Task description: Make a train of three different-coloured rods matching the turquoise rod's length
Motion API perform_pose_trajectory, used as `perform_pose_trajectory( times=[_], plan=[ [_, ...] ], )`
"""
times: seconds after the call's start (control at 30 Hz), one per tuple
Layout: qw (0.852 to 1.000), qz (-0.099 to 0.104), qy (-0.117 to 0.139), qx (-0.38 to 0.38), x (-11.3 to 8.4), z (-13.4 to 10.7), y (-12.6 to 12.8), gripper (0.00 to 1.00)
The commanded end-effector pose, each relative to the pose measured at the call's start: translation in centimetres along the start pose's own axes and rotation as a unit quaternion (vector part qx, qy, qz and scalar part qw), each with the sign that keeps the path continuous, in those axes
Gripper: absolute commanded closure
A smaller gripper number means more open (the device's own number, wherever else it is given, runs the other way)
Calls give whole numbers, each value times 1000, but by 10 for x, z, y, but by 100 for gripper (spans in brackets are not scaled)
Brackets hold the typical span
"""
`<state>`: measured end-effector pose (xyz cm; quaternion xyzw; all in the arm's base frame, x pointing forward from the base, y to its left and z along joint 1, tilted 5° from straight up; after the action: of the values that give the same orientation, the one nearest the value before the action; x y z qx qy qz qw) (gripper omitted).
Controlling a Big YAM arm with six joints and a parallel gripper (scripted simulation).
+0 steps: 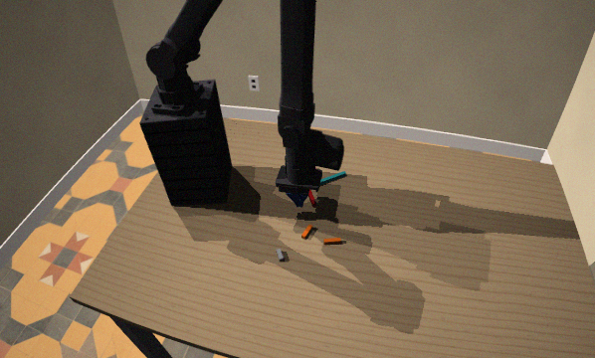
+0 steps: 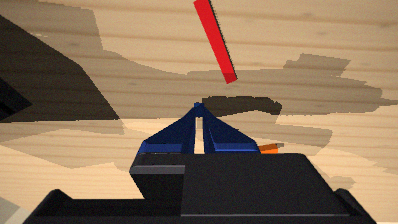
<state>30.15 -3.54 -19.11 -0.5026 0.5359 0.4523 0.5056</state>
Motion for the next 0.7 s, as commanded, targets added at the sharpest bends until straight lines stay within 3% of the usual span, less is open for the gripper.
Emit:
perform_pose_trajectory(
  times=[0.0,0.3,0.4,0.43,0.67],
  plan=[
    [1000,-9,-3,0,-20,3,-7,96],
    [1000,-9,-3,5,-78,0,-6,96],
    [1000,-9,-3,4,-83,0,-6,96],
    [1000,8,-2,2,-74,0,3,96],
    [1000,3,-2,2,-75,0,-3,96]
  ],
)
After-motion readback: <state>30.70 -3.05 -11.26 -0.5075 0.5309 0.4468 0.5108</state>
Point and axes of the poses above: the point where the finger pads meet when closed, its own x axis out along the fingers, its own y axis across the jaws, z = x × y, the point moved 6 cm from there along -x, back along the fingers, and after that the axes turned 8 degrees about x, right-handed, at the moved point
